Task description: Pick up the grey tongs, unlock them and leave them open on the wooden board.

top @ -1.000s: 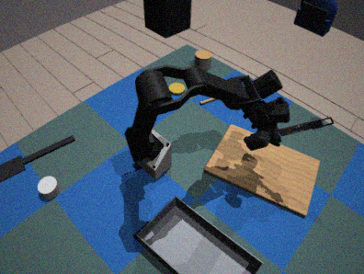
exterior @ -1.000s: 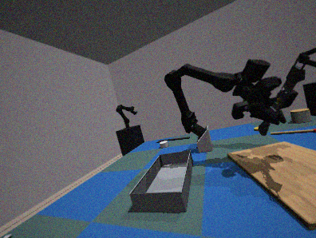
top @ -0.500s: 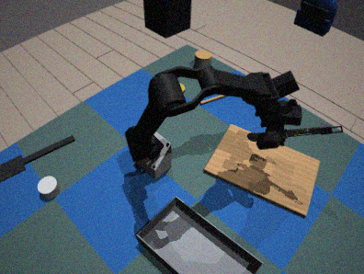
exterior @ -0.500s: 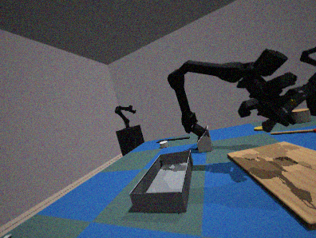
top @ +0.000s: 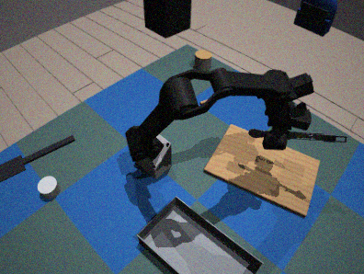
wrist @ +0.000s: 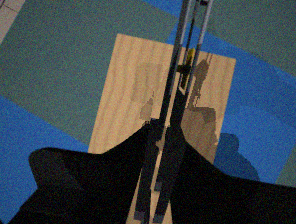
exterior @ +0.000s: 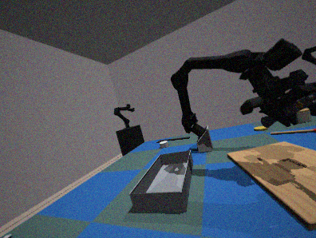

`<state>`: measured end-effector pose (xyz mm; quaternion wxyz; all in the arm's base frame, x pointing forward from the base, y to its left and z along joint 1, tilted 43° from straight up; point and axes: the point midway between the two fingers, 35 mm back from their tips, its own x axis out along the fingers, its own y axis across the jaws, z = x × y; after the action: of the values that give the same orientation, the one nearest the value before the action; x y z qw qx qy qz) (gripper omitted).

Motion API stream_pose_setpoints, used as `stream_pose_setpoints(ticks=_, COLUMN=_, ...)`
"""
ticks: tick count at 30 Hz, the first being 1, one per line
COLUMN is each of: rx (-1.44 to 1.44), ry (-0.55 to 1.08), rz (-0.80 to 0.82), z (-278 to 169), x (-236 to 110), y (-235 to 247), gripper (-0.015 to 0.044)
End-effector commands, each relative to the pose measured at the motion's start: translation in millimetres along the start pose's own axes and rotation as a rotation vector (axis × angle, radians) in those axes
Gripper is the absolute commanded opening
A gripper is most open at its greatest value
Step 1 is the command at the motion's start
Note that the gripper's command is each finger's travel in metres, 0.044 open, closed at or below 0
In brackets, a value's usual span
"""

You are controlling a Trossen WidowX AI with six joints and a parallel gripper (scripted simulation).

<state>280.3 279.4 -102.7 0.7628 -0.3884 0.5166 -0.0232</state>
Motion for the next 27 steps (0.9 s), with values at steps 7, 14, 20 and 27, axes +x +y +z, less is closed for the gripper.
stream_pose_setpoints(ticks=7, rx=0.020, ry=0.126, rz=0.003, z=4, x=-4, y=-4, gripper=-0.0150)
stream_pose_setpoints(ticks=14, rx=0.034, ry=0.228, rz=-0.005, z=3, x=-9, y=-11, gripper=-0.0150)
stream_pose_setpoints(ticks=20, rx=0.047, ry=0.317, rz=-0.016, z=2, x=-14, y=-18, gripper=-0.0150)
stream_pose_setpoints(ticks=27, rx=0.066, ry=0.421, rz=-0.034, z=-1, x=-22, y=-27, gripper=-0.0150)
